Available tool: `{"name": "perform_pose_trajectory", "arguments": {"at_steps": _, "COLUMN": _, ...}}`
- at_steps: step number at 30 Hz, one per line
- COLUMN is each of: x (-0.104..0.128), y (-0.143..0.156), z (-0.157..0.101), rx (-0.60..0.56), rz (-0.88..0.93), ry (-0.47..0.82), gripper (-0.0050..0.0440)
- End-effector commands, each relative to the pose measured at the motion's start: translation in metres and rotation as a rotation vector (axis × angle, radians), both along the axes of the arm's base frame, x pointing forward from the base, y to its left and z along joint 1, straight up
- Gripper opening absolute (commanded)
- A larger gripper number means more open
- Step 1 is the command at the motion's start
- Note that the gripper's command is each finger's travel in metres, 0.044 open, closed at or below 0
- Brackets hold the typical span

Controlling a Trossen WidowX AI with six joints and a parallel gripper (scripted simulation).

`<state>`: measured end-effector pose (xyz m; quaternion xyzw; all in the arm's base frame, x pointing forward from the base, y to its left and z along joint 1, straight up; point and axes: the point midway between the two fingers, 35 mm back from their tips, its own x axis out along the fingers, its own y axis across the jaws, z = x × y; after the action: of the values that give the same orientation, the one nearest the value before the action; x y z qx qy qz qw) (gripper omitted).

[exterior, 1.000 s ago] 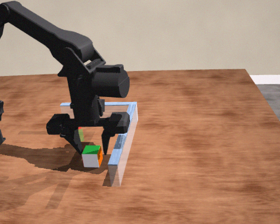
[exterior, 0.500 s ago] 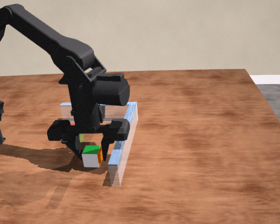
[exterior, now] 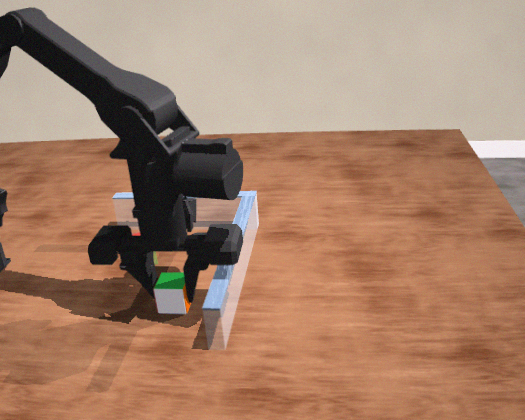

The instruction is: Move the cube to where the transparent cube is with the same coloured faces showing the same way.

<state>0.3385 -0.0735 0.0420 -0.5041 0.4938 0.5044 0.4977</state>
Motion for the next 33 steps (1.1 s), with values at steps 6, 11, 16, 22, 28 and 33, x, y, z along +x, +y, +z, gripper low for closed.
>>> {"name": "perform_pose_trajectory", "arguments": {"at_steps": 6, "x": 0.006, "y": -0.002, "z": 0.023, "rx": -0.009, "rz": 0.001, "ry": -0.019, "gripper": 0.0040}}
{"name": "perform_pose_trajectory", "arguments": {"at_steps": 11, "x": 0.008, "y": -0.003, "z": 0.083, "rx": -0.009, "rz": 0.001, "ry": -0.019, "gripper": 0.0000}}
{"name": "perform_pose_trajectory", "arguments": {"at_steps": 16, "x": 0.002, "y": -0.001, "z": 0.125, "rx": -0.009, "rz": 0.001, "ry": -0.019, "gripper": 0.0000}}
{"name": "perform_pose_trajectory", "arguments": {"at_steps": 22, "x": 0.000, "y": -0.001, "z": 0.136, "rx": -0.009, "rz": -0.002, "ry": -0.019, "gripper": 0.0000}}
{"name": "perform_pose_trajectory", "arguments": {"at_steps": 28, "x": -0.005, "y": 0.002, "z": 0.132, "rx": -0.007, "rz": -0.141, "ry": -0.018, "gripper": 0.0000}}
{"name": "perform_pose_trajectory", "arguments": {"at_steps": 33, "x": -0.011, "y": 0.006, "z": 0.129, "rx": -0.005, "rz": -0.279, "ry": -0.018, "gripper": 0.0000}}
